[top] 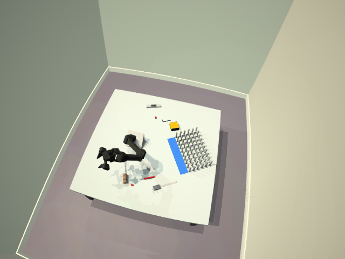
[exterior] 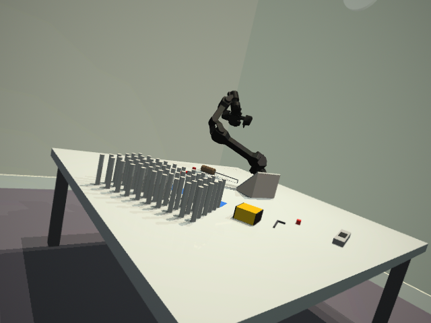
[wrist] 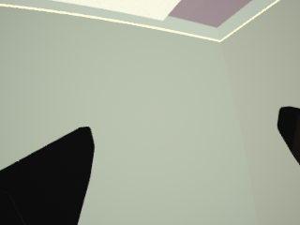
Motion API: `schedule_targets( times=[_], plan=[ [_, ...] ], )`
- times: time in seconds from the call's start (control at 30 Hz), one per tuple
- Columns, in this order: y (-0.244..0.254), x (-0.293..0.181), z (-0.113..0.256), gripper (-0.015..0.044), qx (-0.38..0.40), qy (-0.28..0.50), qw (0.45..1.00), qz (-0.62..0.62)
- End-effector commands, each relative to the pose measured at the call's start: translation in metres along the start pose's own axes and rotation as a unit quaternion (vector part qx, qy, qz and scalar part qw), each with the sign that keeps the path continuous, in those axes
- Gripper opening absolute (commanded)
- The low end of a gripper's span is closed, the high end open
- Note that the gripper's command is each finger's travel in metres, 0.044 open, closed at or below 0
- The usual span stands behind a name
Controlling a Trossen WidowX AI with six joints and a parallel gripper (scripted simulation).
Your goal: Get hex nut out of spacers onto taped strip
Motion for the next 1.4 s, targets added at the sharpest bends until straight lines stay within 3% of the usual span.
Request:
schedule_targets(
  times=[0.0,0.27,0.57,1.0,1.37],
  plan=[
    [0.001,-0.001,-0.001,0.0426,0.003,0.003,1.000,-0.003],
    [0.059,-0.042,-0.014,0.0440,0.131,0.135,0.971,-0.144],
    [0.139,-0.079,0.014,0.0440,0.241,0.326,0.865,-0.297],
    [0.222,-0.075,0.119,0.0440,0.298,0.608,0.608,-0.415],
    [0.257,-0.019,0.222,0.0440,0.242,0.801,0.338,-0.432]
  ],
)
Point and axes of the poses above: the point midway between the two fingers, 35 mm back from their tips, its own z axis back along the fingers, its own y axis across the jaws, x = y × z, the point moved 10 cm from there along z, back along the fingers, and after that the axes turned 5 degrees about -z, right-handed, at the moved point
